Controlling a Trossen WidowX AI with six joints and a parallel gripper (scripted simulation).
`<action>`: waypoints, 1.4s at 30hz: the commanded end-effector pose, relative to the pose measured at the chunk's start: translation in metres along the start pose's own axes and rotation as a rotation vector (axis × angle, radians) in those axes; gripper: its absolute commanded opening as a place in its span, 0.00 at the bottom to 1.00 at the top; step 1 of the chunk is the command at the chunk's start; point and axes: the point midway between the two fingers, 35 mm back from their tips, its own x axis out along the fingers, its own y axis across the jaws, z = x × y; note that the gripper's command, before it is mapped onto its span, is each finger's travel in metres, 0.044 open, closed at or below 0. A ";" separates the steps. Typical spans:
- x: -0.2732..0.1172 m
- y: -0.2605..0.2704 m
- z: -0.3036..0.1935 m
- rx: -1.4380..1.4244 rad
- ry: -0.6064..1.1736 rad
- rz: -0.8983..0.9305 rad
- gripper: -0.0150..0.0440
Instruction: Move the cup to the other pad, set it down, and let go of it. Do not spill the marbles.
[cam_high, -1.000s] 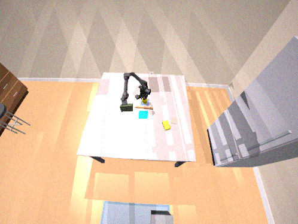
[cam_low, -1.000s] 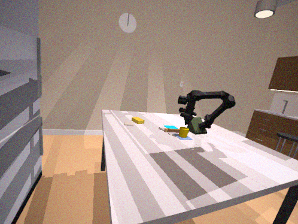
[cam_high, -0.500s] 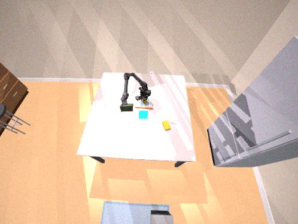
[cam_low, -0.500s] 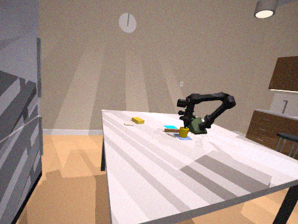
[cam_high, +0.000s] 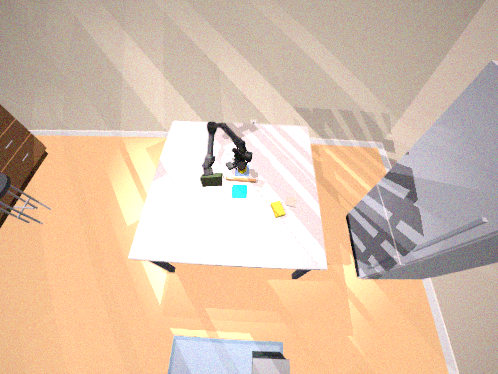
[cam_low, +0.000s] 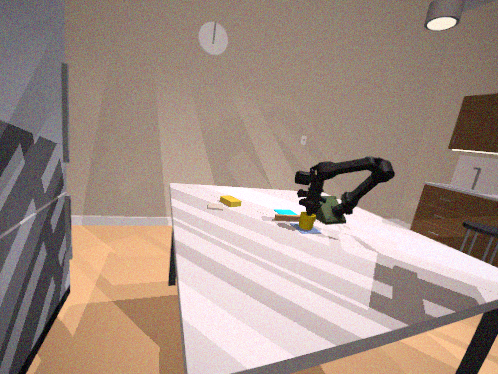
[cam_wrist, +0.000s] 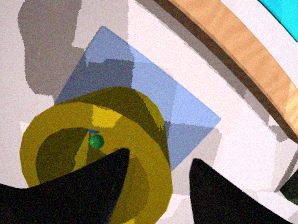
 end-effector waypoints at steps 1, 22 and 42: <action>0.006 0.000 -0.001 0.003 0.005 0.004 0.54; 0.010 -0.001 -0.001 0.000 0.003 -0.001 0.37; -0.020 0.000 0.000 0.002 0.002 0.001 0.25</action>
